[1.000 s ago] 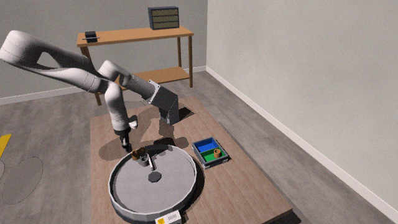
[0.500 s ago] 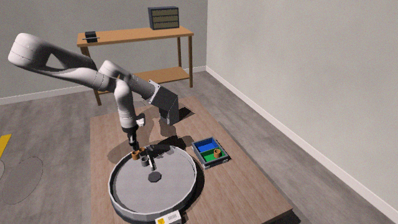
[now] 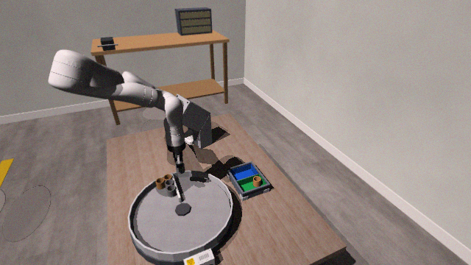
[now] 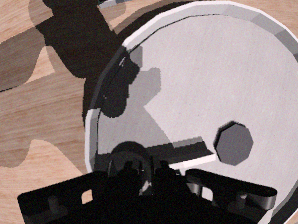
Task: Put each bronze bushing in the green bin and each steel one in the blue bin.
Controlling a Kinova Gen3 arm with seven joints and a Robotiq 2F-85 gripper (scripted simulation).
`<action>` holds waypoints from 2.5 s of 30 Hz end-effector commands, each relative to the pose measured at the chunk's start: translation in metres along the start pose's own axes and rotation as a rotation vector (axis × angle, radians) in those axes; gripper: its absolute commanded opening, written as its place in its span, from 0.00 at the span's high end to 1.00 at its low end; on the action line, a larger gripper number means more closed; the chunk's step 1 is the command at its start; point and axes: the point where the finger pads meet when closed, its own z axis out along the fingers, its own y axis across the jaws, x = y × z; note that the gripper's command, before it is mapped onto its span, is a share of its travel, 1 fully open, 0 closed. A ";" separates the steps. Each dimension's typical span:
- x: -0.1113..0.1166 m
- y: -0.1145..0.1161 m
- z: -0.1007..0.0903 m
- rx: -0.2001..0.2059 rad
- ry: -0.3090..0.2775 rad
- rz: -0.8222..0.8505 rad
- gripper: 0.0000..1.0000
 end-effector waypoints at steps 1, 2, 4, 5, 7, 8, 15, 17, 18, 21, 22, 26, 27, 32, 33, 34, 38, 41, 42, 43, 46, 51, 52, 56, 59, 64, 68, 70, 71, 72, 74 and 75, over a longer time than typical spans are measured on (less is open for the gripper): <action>0.039 -0.007 0.002 0.001 0.002 -0.037 1.00; 0.050 -0.009 0.002 0.001 0.002 -0.036 1.00; 0.051 -0.009 0.002 0.001 0.002 -0.037 1.00; 0.051 -0.009 0.002 0.001 0.002 -0.037 1.00; 0.062 -0.010 0.002 0.001 0.002 -0.037 1.00; 0.074 -0.012 0.002 0.001 0.002 -0.036 1.00; 0.109 -0.016 0.002 0.001 0.002 -0.036 1.00; 0.121 -0.018 0.002 0.001 0.002 -0.036 1.00; 0.132 -0.019 0.002 0.001 0.002 -0.036 1.00; 0.167 -0.024 0.002 0.001 0.002 -0.036 1.00; 0.167 -0.024 0.002 0.001 0.002 -0.036 1.00; 0.179 -0.025 0.002 0.001 0.002 -0.036 1.00; 0.179 -0.025 0.002 0.001 0.002 -0.036 1.00; 0.225 -0.031 0.002 0.001 0.002 -0.036 1.00; 0.225 -0.031 0.002 0.001 0.002 -0.036 1.00; 0.225 -0.031 0.002 0.001 0.002 -0.036 1.00; 0.272 -0.037 0.001 0.001 0.002 -0.036 1.00; 0.284 -0.038 0.001 0.001 0.002 -0.036 1.00; 0.284 -0.038 0.001 0.001 0.002 -0.036 1.00; 0.284 -0.038 0.001 0.001 0.002 -0.036 1.00; 0.307 -0.041 0.001 0.001 0.002 -0.036 1.00; 0.342 -0.046 0.001 0.001 0.003 -0.036 1.00; 0.342 -0.046 0.001 0.001 0.003 -0.036 1.00; 0.342 -0.046 0.001 0.001 0.003 -0.036 1.00; 0.342 -0.046 0.001 0.001 0.003 -0.036 1.00; 0.342 -0.045 0.001 0.001 0.004 -0.035 1.00; 0.342 -0.045 0.001 0.001 0.004 -0.036 1.00; 0.342 -0.045 0.006 0.001 0.004 -0.036 1.00; 0.342 -0.045 0.012 0.001 0.004 -0.036 1.00; 0.342 -0.045 0.017 0.001 0.004 -0.036 1.00; 0.342 -0.045 0.028 0.001 0.004 -0.036 1.00; 0.342 -0.045 0.028 0.001 0.004 -0.036 1.00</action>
